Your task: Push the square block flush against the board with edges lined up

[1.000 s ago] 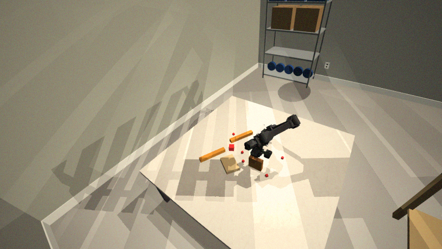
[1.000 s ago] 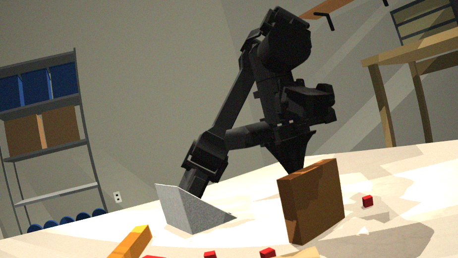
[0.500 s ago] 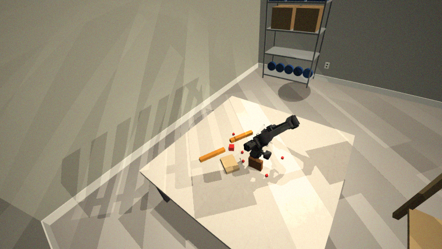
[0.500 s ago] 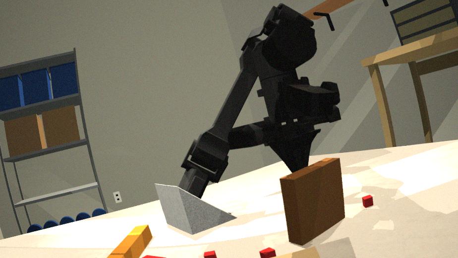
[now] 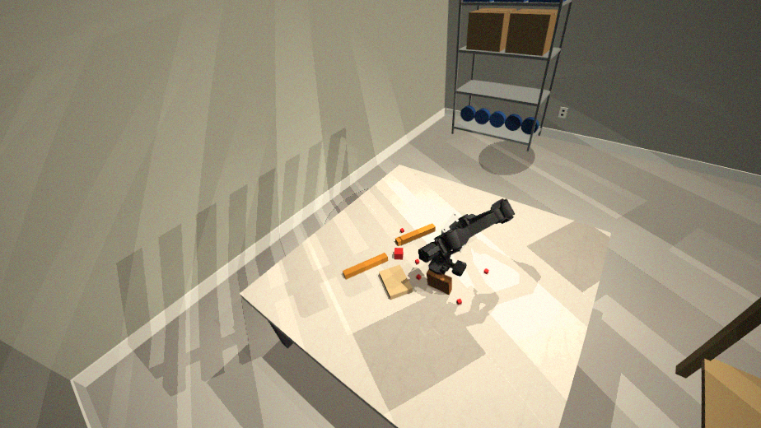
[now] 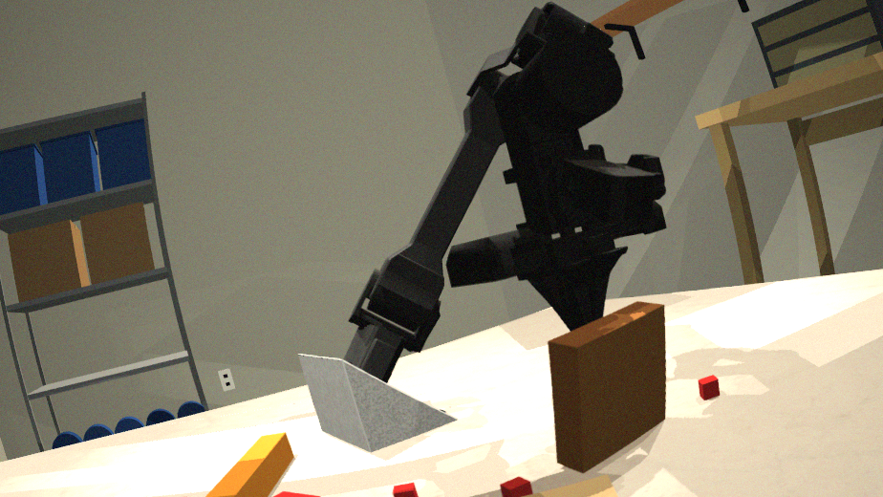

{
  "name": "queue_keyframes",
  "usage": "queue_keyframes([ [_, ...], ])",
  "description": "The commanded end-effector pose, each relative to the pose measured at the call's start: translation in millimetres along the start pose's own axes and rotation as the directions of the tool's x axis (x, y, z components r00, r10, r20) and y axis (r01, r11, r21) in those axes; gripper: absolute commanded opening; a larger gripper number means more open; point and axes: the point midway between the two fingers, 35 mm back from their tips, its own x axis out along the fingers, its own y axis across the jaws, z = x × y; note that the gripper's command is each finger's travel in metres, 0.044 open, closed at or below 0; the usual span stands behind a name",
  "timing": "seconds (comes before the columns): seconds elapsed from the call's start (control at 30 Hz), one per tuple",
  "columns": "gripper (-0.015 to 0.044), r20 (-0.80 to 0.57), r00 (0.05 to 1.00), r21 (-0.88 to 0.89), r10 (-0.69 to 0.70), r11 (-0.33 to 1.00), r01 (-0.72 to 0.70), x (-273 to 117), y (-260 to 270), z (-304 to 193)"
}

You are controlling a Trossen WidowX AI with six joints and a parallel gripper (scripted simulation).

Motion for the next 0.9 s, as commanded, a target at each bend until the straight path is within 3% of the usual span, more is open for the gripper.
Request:
queue_keyframes([
  [0.0,0.0000,0.005,1.000,0.000,0.004,1.000,-0.004,-1.1,1.5,5.0],
  [0.87,0.0000,0.006,1.000,-0.001,0.004,1.000,-0.004,-0.6,1.6,20.3],
])
